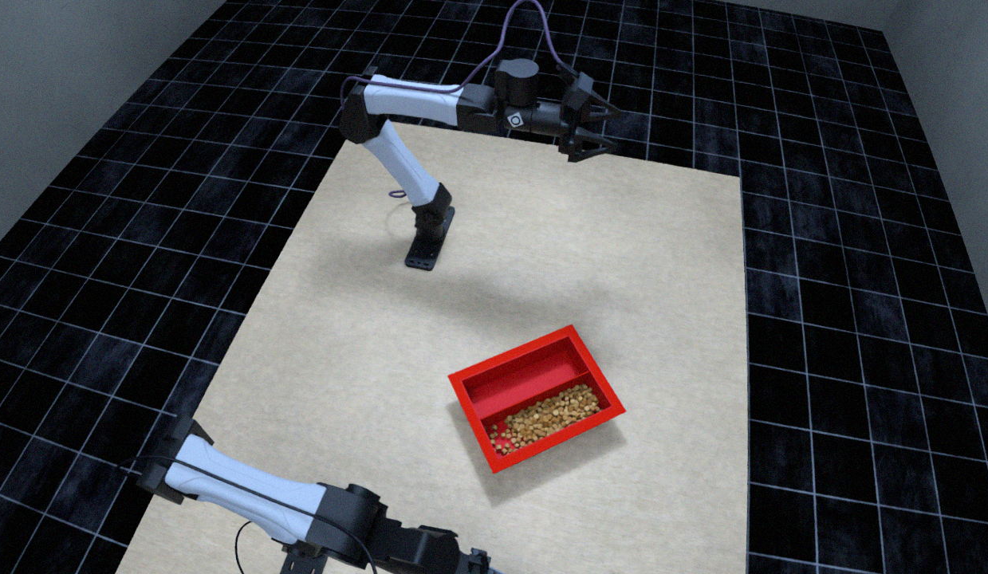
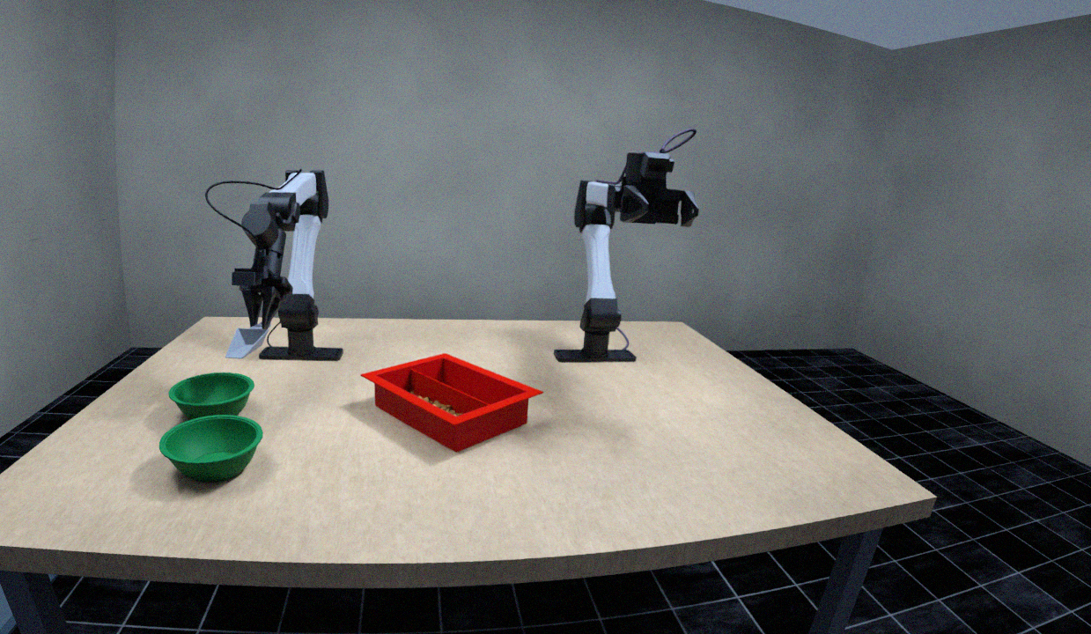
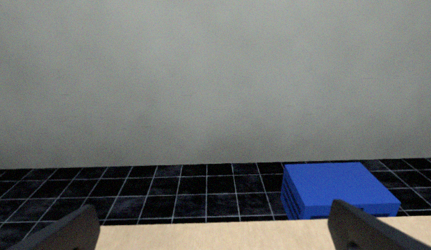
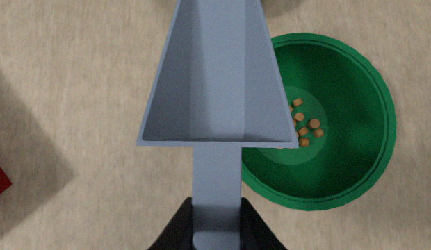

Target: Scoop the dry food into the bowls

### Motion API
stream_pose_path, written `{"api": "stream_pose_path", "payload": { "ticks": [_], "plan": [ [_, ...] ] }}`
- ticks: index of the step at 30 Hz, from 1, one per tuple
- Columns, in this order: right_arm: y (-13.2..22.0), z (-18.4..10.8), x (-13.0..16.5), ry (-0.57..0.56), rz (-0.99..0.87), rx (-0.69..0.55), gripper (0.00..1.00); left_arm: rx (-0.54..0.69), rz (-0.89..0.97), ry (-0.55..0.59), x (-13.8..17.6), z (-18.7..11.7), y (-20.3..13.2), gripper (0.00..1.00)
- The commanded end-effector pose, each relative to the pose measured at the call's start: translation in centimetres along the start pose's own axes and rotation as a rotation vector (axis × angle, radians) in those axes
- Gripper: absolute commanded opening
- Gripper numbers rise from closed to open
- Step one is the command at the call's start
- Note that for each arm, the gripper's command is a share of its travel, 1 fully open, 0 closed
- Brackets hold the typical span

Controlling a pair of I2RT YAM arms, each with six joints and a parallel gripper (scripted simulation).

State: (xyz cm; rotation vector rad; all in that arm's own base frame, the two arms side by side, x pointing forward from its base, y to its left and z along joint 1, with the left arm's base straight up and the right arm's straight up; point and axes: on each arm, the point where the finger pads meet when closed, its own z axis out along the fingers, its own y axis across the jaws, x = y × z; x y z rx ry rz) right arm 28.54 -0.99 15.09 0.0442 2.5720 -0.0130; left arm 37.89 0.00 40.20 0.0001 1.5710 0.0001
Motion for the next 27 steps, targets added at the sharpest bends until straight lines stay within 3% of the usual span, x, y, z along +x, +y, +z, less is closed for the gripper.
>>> {"api": "stream_pose_path", "payload": {
  "ticks": [1,27],
  "plan": [
    [-0.01,-0.25,-0.42,-0.015,0.0,0.001,0.01,0.0,-0.001,-0.014,-0.56,-0.14,0.0,1.0],
    [-0.01,-0.53,-0.82,-0.029,0.0,0.001,0.0,0.0,-0.001,-0.024,-1.05,-0.27,0.0,1.0]
  ]
}}
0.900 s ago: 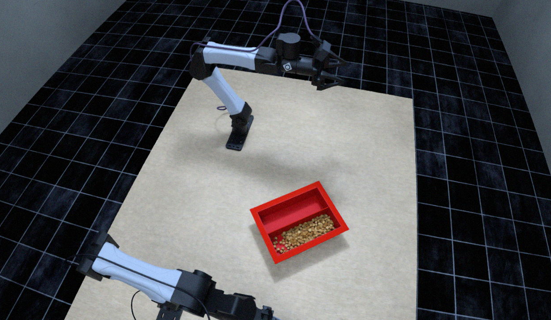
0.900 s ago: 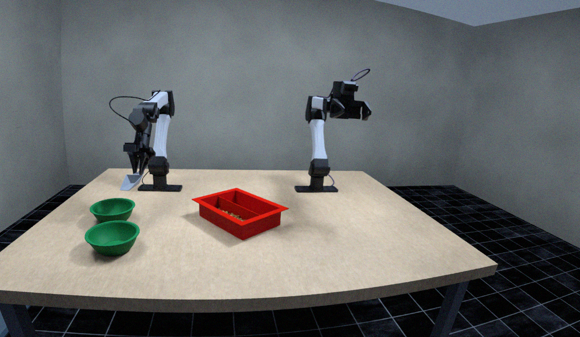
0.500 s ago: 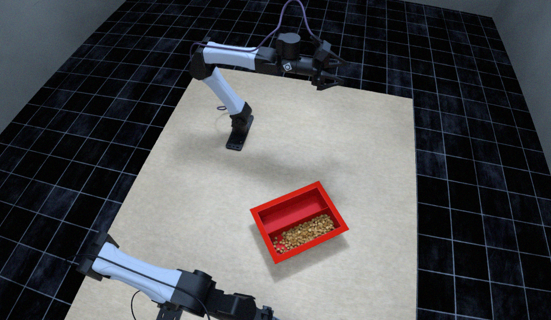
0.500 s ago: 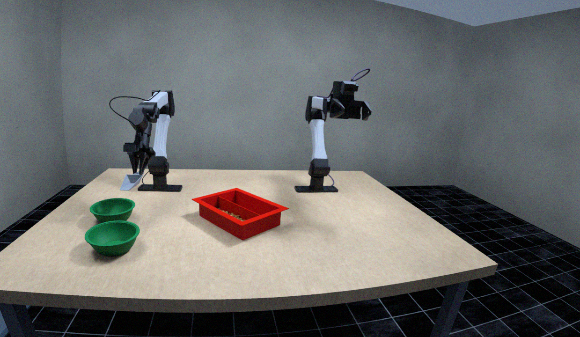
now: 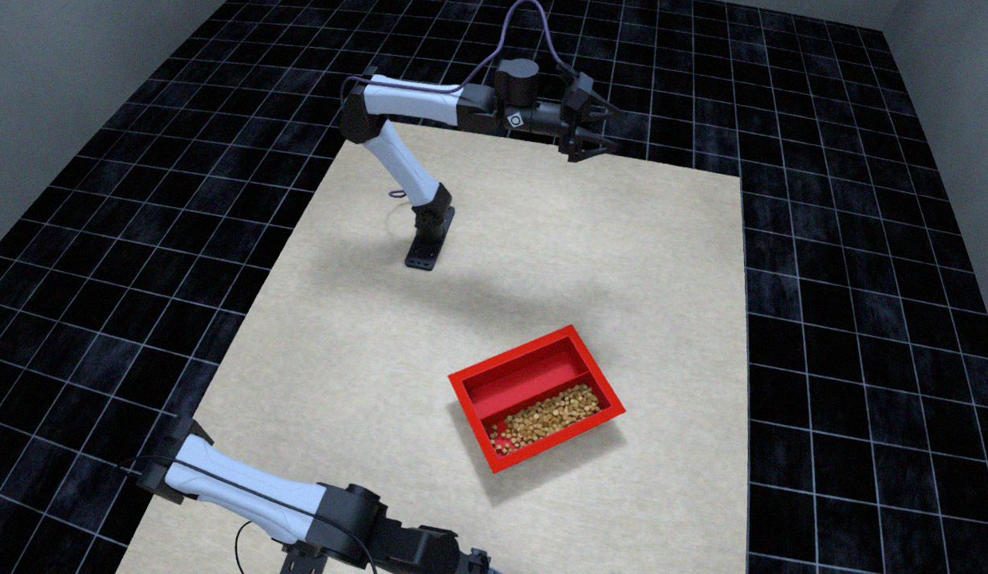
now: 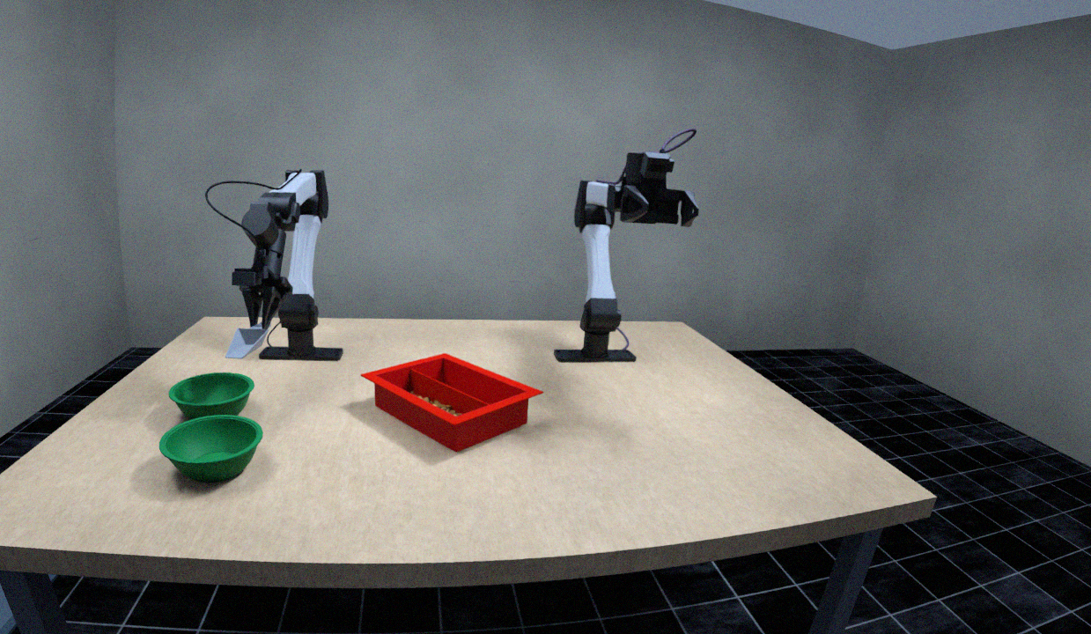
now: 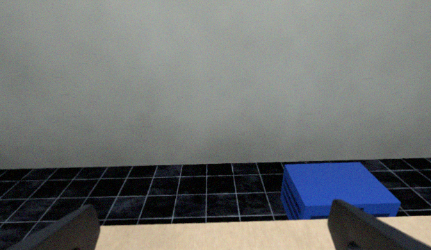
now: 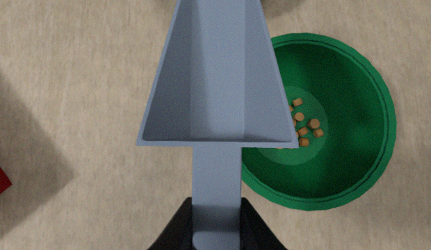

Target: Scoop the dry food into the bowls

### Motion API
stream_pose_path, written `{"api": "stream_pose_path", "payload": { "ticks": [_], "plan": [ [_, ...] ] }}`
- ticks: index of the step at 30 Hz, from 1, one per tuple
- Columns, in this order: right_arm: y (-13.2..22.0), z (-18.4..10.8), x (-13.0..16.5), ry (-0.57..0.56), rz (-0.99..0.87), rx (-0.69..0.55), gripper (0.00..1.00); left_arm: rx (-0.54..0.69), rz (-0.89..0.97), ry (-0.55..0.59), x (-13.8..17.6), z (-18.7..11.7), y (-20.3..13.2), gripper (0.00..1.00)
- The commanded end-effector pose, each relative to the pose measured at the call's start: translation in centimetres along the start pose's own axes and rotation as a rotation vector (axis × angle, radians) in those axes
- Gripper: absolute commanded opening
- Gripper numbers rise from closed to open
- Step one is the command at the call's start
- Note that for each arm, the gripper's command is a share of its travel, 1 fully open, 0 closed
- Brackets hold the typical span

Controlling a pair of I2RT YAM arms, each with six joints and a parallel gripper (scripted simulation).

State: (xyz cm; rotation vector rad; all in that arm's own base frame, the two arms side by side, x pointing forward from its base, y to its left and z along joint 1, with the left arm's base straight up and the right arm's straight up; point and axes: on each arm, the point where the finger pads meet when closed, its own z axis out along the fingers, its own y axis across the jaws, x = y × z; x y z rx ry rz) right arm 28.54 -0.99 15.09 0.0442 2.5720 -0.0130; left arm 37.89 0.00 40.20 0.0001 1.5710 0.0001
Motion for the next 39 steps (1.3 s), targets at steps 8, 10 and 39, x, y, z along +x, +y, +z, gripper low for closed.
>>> {"api": "stream_pose_path", "payload": {
  "ticks": [8,10,39],
  "plan": [
    [0.0,-0.5,-0.8,-0.029,0.0,0.001,0.0,0.0,-0.001,-0.024,-1.0,-0.3,0.0,1.0],
    [0.0,-0.5,-0.8,-0.029,0.0,0.001,0.0,0.0,-0.001,-0.024,-1.0,-0.3,0.0,1.0],
    [11.3,-1.3,-0.3,0.167,-0.283,-0.16,0.0,0.0,-0.001,-0.024,-1.0,-0.3,0.0,1.0]
  ]
}}
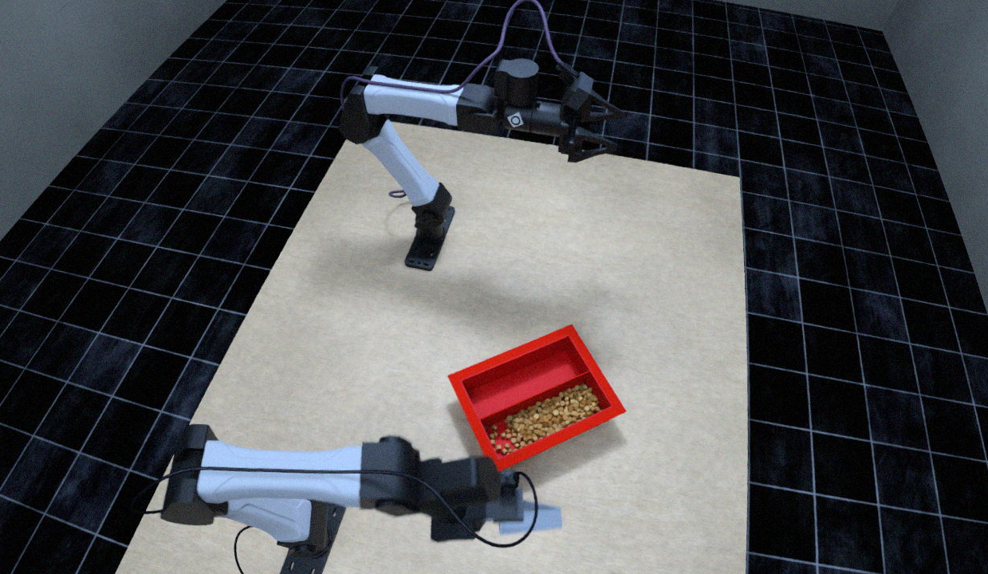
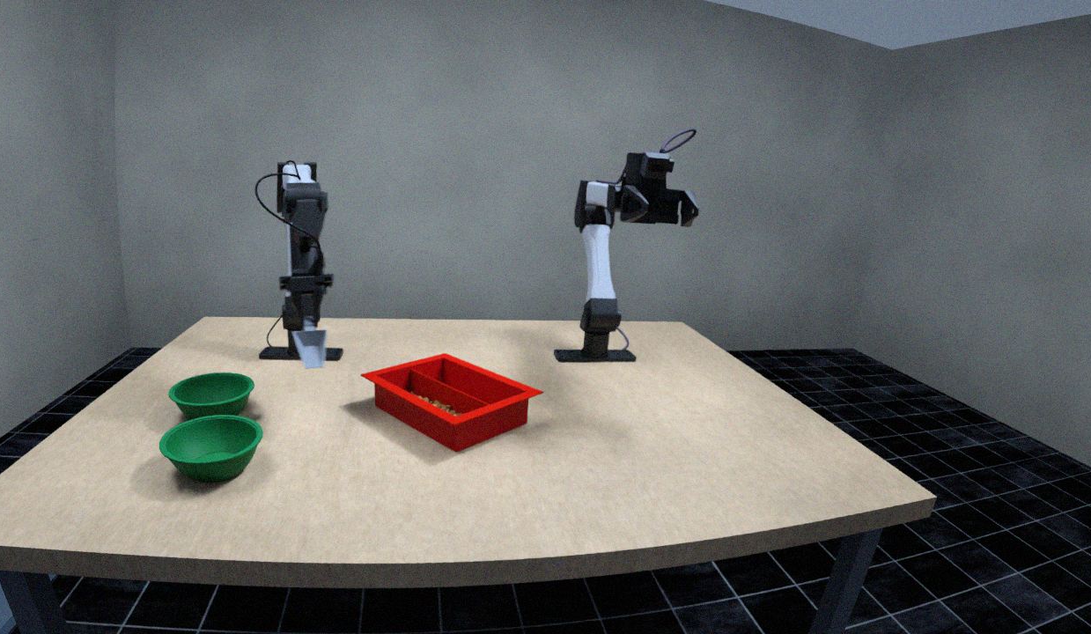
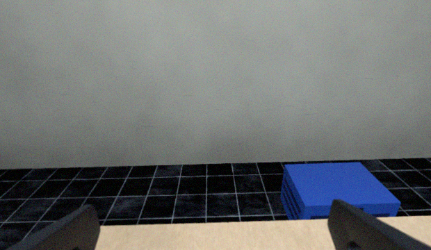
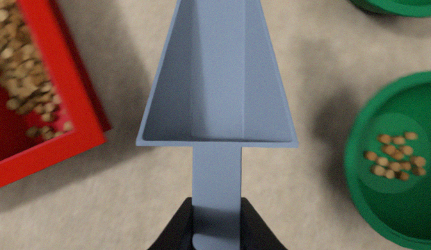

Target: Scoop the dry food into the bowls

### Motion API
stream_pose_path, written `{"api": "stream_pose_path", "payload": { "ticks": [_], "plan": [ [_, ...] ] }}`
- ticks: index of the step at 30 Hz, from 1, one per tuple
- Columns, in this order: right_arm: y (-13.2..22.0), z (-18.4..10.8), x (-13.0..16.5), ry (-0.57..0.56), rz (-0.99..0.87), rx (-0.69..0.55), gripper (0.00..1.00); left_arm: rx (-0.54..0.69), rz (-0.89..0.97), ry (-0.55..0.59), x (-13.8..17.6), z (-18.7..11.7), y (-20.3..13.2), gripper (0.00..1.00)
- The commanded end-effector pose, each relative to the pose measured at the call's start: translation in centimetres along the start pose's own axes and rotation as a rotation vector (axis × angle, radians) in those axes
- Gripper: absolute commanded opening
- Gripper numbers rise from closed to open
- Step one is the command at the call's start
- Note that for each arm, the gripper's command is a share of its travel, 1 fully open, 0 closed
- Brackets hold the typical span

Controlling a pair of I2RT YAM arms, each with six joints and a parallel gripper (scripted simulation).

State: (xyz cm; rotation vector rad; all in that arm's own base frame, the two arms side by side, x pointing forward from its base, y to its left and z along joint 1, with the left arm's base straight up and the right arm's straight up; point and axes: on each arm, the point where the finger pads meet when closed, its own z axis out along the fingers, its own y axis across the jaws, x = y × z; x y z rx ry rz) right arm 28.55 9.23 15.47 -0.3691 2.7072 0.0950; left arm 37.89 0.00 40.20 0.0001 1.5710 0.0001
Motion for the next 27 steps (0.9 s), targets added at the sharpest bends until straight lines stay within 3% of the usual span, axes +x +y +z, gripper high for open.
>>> {"api": "stream_pose_path", "payload": {
  "ticks": [1,27],
  "plan": [
    [1.0,-0.7,-0.6,0.011,-0.017,-0.004,0.0,0.0,-0.001,-0.024,-1.0,-0.3,0.0,1.0],
    [13.9,-1.5,1.1,0.187,-0.37,-0.111,0.0,0.0,-0.001,-0.024,-1.0,-0.3,0.0,1.0]
  ]
}}
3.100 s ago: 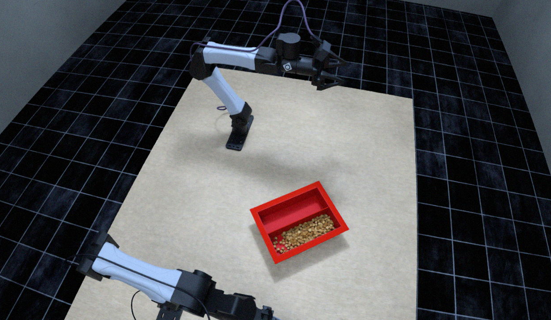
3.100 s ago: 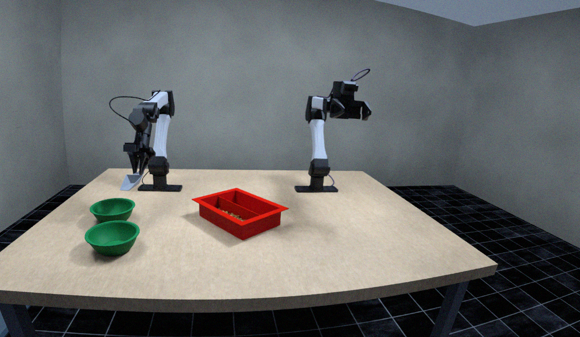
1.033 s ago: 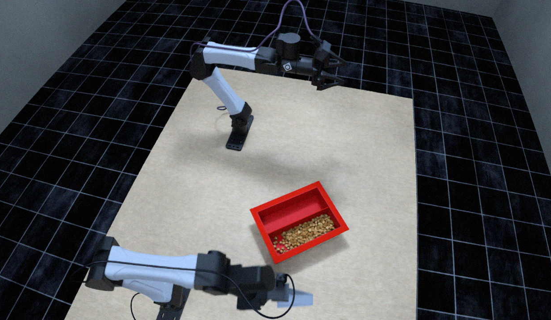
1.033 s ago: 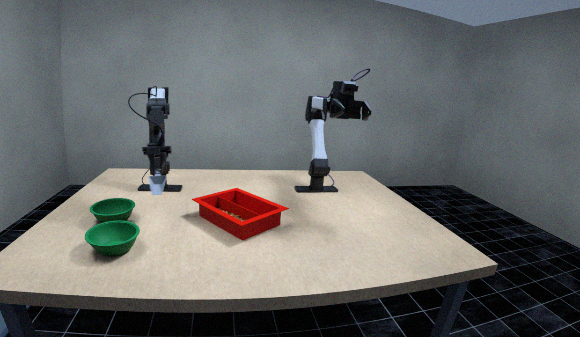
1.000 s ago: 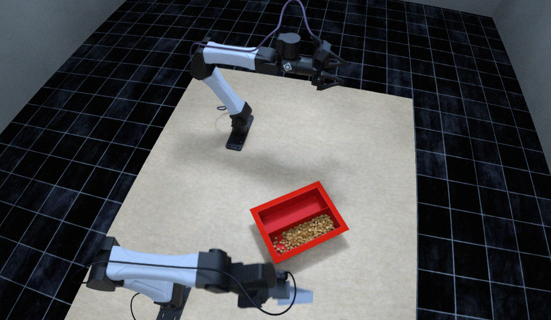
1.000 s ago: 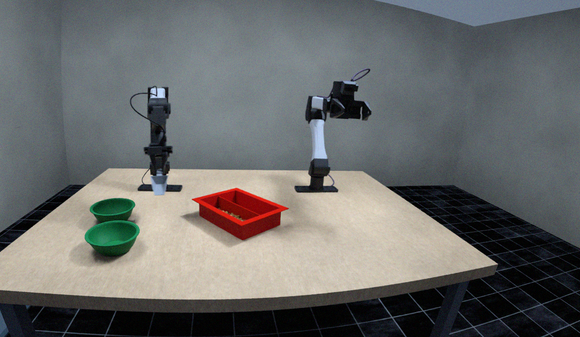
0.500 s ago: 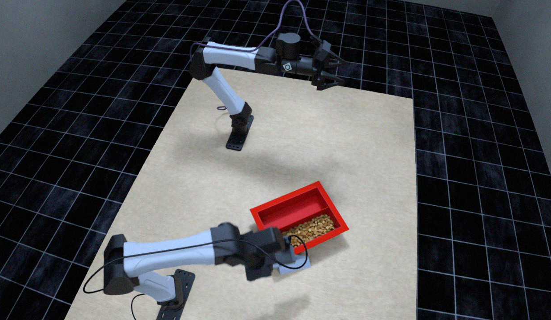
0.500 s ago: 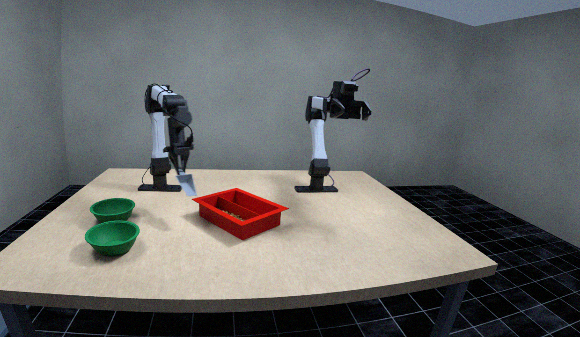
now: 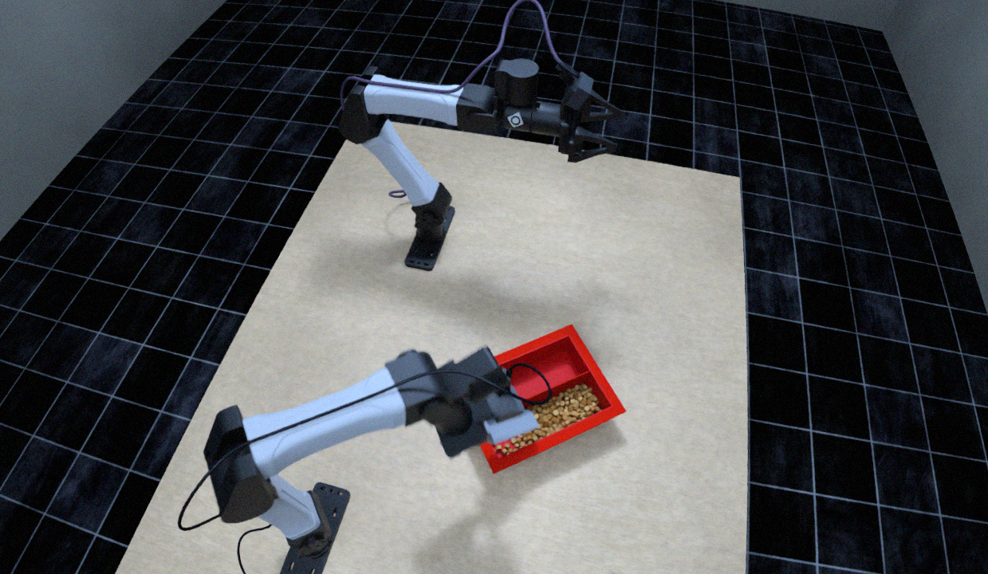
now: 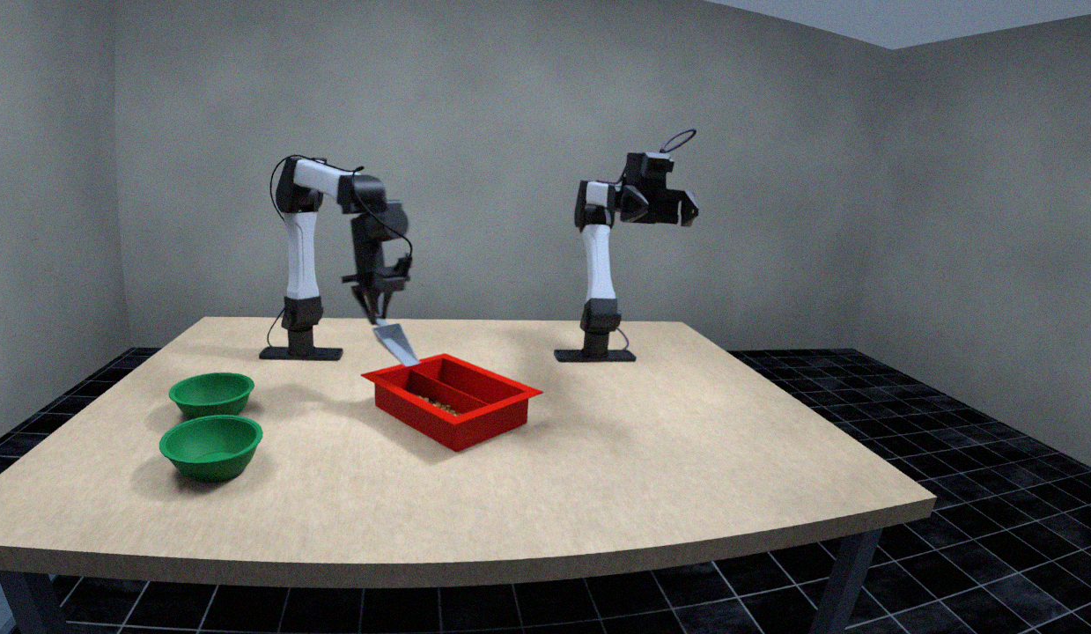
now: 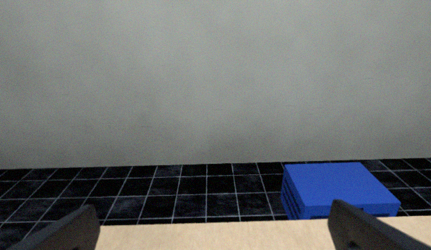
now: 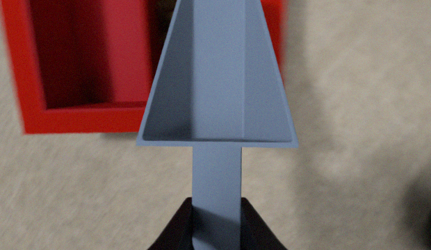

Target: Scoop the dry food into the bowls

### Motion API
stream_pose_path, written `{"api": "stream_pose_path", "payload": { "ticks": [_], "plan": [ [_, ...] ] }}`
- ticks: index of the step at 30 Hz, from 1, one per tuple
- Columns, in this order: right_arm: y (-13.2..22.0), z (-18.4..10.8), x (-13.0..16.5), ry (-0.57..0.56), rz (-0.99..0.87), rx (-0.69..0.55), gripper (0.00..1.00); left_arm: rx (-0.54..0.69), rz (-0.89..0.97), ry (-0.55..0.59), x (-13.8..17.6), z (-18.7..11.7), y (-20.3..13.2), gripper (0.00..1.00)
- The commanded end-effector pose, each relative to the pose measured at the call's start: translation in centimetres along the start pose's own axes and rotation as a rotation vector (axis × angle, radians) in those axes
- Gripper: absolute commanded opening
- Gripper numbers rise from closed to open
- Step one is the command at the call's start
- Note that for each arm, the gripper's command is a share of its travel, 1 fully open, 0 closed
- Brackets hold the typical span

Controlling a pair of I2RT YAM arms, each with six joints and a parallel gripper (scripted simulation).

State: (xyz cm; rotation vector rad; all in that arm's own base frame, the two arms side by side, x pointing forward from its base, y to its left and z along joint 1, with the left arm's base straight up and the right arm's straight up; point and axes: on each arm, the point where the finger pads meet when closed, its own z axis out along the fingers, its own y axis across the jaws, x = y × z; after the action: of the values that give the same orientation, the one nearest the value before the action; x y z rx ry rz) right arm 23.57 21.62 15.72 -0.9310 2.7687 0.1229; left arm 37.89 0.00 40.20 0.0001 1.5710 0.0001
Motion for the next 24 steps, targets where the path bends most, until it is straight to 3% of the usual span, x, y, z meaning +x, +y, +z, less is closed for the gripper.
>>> {"api": "stream_pose_path", "payload": {
  "ticks": [1,10,11,24],
  "plan": [
    [0.9,-0.9,-0.3,0.005,-0.019,0.004,0.0,0.0,-0.001,-0.024,-1.0,-0.3,0.0,1.0],
    [1.5,-1.3,-1.4,-0.049,-0.03,-0.019,0.0,0.0,-0.001,-0.024,-1.0,-0.3,0.0,1.0],
    [1.1,-0.4,-0.7,0.02,-0.03,-0.014,0.0,0.0,-0.001,-0.024,-1.0,-0.3,0.0,1.0],
    [0.7,0.6,-1.6,0.07,-0.027,-0.013,0.0,0.0,-0.001,-0.024,-1.0,-0.3,0.0,1.0]
  ]
}}
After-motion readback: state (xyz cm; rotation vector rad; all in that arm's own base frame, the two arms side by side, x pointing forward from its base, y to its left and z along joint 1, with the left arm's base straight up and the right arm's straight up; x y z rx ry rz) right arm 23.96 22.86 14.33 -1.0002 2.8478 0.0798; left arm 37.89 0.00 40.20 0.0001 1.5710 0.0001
